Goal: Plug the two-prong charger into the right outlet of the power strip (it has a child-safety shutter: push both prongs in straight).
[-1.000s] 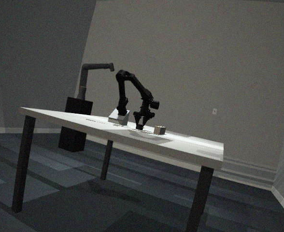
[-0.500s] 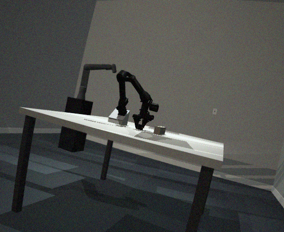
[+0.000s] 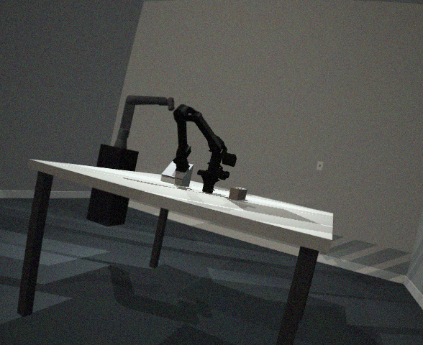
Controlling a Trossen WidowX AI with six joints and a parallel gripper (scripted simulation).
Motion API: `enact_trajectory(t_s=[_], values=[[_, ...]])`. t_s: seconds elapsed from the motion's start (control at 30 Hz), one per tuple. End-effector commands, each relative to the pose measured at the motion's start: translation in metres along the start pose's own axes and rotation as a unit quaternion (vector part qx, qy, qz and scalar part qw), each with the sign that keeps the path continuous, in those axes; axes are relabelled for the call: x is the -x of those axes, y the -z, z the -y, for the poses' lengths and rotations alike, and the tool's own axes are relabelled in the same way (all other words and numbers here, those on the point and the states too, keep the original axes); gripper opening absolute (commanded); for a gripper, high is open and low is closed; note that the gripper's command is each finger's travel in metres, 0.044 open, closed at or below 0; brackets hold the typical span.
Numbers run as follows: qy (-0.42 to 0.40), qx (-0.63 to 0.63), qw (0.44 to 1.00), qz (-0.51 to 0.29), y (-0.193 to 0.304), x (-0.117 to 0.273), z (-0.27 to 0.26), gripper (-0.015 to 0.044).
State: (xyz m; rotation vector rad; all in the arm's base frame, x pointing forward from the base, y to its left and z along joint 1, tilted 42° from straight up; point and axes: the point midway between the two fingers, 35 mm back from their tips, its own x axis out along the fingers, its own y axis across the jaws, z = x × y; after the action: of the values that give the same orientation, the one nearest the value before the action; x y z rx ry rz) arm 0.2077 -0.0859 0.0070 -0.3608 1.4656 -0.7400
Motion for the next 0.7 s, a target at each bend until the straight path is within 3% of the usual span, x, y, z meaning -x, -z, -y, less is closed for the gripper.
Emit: enact_trajectory(t_s=[0.0, 0.07, 0.2, 0.67], values=[[0.0, -0.001, 1.0, 0.0, 0.0, 0.0, 0.0, 0.0098], [0.0, -0.001, 1.0, 0.0, 0.0, 0.0, 0.0, 0.0085], [-0.001, 0.0, 1.0, 0.0, 0.0, 0.006, -0.001, 0.0], [0.001, 0.004, 1.0, -0.003, 0.008, 0.053, -0.003, 0.0]])
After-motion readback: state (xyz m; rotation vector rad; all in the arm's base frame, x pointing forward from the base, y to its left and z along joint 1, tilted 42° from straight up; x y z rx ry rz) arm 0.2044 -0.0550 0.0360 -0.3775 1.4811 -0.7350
